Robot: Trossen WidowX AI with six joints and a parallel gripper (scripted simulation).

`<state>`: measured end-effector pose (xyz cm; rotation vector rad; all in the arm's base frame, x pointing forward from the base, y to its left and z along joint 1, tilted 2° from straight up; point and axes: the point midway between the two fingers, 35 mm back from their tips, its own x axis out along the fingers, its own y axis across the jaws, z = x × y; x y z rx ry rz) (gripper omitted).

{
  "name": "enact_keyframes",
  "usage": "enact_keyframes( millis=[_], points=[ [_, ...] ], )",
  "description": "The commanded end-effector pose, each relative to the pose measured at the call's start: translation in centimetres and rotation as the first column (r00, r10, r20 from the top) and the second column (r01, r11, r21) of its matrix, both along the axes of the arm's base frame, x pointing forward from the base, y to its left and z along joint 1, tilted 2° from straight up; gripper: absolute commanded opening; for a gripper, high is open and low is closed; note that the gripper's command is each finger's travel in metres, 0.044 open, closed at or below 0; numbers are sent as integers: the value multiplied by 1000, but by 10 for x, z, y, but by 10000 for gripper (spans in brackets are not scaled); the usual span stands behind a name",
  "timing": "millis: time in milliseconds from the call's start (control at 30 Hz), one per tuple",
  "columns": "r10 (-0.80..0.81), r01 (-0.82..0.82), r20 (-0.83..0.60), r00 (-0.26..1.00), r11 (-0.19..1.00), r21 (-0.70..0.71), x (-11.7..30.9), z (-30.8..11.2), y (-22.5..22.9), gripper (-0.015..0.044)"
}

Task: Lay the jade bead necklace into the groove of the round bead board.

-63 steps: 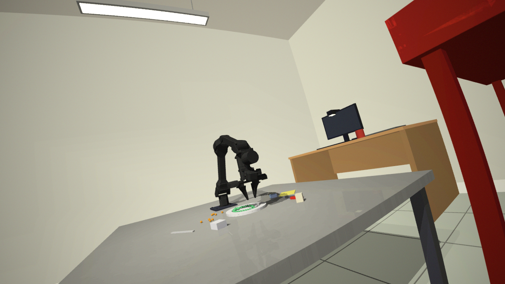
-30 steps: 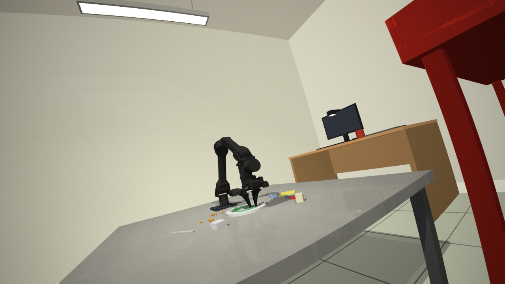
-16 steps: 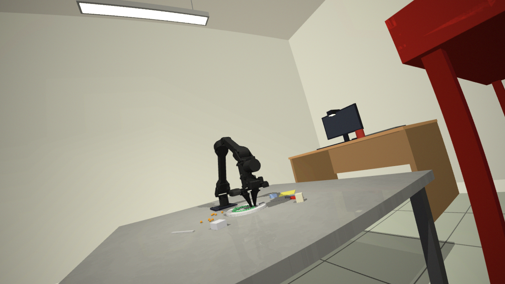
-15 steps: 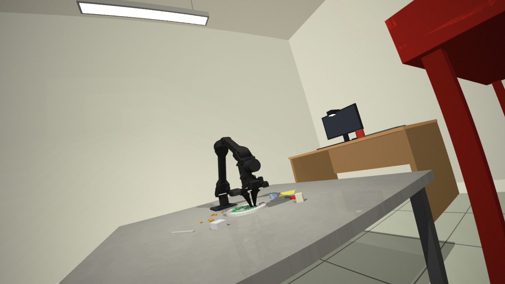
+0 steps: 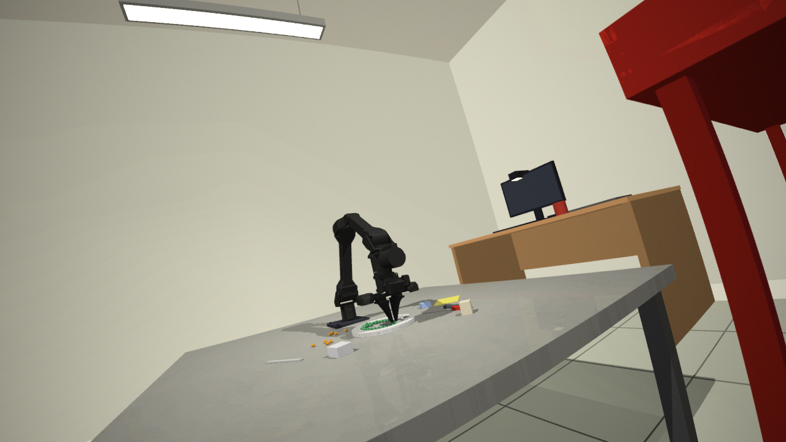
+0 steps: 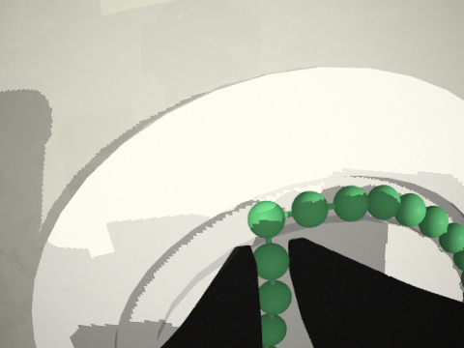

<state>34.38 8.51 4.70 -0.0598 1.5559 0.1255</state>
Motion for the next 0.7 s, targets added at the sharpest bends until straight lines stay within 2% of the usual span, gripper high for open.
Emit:
enact_keyframes(
  millis=[0, 667],
  points=[
    [0, 0, 0, 1000, 1000, 0, 0, 0, 0, 0],
    [5, -5, -3, 1000, 1000, -1, 1, 6, 4, 0]
  ],
)
